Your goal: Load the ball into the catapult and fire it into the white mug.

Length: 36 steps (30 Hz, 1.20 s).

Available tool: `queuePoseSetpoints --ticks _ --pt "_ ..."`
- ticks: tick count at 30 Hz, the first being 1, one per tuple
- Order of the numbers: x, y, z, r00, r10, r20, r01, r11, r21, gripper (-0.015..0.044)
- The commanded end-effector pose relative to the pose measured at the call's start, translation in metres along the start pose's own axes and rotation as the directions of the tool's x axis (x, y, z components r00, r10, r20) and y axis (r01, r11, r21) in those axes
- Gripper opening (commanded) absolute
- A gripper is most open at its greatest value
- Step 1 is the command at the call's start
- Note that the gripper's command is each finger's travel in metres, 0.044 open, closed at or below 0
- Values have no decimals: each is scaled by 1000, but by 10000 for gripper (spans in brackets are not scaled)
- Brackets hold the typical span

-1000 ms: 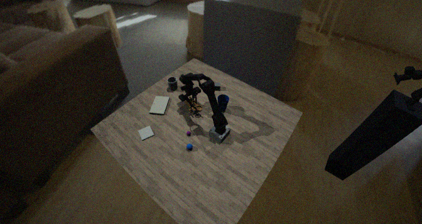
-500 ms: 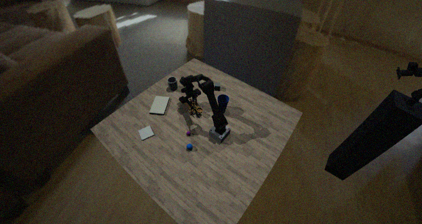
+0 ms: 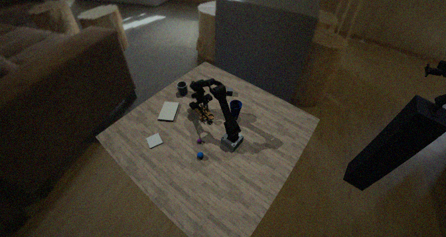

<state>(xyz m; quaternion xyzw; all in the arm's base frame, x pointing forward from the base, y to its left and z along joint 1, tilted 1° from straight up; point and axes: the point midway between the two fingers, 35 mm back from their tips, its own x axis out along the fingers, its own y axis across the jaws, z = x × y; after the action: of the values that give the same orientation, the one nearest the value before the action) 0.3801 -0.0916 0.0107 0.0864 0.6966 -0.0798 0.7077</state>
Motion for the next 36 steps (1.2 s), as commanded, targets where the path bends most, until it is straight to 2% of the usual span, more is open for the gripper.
queuePoseSetpoints --ticks 1,5,7,11,13,15,16,22,27,36 --pt "-1 0 0 1000 0 1 0 1000 0 289" --pt "-4 0 1 1000 0 1 0 1000 0 394" --pt "-25 0 3 1000 0 1 0 1000 0 440" --pt "-90 0 1 1000 1 1 -1 1000 0 440" --pt "-101 0 0 1000 1 0 -1 1000 0 440" --pt "-101 0 0 1000 1 0 -1 1000 0 440" --pt "-86 0 3 1000 1 3 -1 1000 2 440" --pt "-96 0 -2 1000 0 7 0 1000 1 440" --pt "-52 0 -1 1000 0 7 0 1000 1 440" --pt "-44 0 -1 1000 0 7 0 1000 1 440"
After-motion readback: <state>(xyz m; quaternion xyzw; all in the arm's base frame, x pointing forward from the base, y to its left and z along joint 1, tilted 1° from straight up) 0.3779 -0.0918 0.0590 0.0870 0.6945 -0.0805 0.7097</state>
